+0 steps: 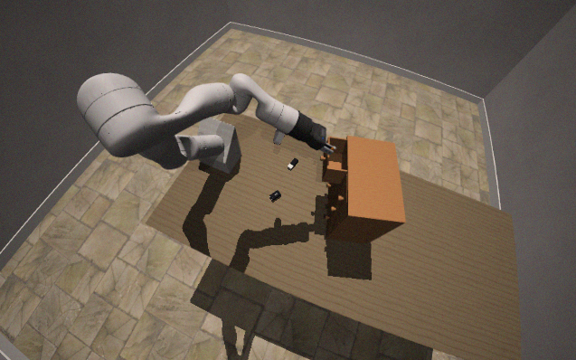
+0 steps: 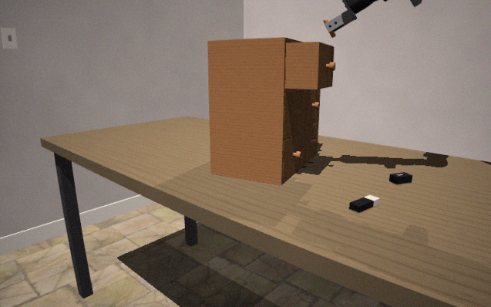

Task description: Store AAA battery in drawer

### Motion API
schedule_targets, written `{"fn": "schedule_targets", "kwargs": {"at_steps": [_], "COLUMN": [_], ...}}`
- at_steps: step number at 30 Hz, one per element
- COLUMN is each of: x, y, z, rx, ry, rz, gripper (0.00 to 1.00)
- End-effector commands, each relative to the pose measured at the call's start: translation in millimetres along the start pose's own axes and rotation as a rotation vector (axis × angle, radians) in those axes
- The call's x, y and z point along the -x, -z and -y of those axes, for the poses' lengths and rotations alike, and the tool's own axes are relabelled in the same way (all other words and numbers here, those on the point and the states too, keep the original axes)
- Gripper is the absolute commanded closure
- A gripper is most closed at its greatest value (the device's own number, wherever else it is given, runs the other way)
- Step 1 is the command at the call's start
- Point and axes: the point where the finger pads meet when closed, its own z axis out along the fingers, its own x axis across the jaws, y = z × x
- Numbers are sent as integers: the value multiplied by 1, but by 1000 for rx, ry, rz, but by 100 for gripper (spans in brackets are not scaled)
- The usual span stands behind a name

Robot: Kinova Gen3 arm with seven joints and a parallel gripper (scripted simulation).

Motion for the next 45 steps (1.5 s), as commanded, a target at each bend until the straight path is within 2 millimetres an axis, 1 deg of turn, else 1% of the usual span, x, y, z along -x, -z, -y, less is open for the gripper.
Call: {"fn": "schedule_targets", "kwargs": {"at_steps": [1, 7, 16, 45], "x": [1, 1, 1, 1], "y": [-11, -24, -31, -33], "z": [-2, -9, -14, -14], "rx": [-8, -8, -8, -8], "ry": [-7, -7, -7, -7], "rz": [5, 5, 5, 5], "gripper": [76, 76, 76, 76]}}
